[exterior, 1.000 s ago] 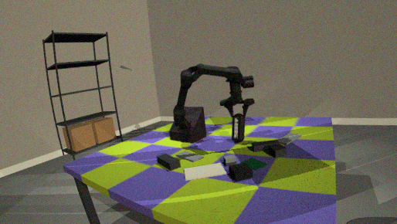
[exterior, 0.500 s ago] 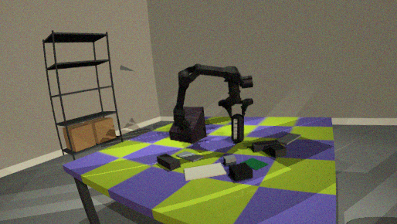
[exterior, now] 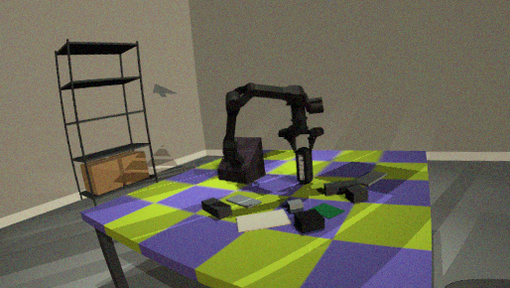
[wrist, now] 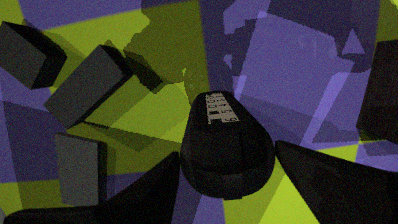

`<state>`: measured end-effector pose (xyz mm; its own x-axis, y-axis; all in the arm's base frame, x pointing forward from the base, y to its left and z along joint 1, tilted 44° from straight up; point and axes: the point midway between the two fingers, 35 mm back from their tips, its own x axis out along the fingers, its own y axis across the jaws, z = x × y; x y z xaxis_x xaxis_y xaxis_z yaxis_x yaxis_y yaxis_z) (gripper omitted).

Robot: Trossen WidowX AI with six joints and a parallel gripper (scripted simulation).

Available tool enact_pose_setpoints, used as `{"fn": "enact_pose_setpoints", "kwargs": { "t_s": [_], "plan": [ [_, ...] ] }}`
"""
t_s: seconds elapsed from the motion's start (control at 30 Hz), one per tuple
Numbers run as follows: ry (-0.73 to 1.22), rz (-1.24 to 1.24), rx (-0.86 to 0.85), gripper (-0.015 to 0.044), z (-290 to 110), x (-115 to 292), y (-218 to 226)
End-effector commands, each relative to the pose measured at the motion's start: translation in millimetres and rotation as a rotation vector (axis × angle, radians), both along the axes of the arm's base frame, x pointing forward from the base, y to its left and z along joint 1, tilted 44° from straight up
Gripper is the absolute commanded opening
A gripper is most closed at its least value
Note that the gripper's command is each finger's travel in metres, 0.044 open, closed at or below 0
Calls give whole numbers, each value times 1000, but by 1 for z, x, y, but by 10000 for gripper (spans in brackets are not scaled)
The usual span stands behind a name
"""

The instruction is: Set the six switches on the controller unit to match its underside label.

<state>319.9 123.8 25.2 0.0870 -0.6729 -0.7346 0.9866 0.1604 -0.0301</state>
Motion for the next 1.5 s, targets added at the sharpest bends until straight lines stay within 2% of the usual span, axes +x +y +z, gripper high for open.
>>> {"fn": "enact_pose_setpoints", "kwargs": {
  "t_s": [0.0, 1.47],
  "plan": [
    [7, 0, -16, 338, 3, 0, -9],
    [7, 0, -18, 338, 24, 6, -37]
  ]
}}
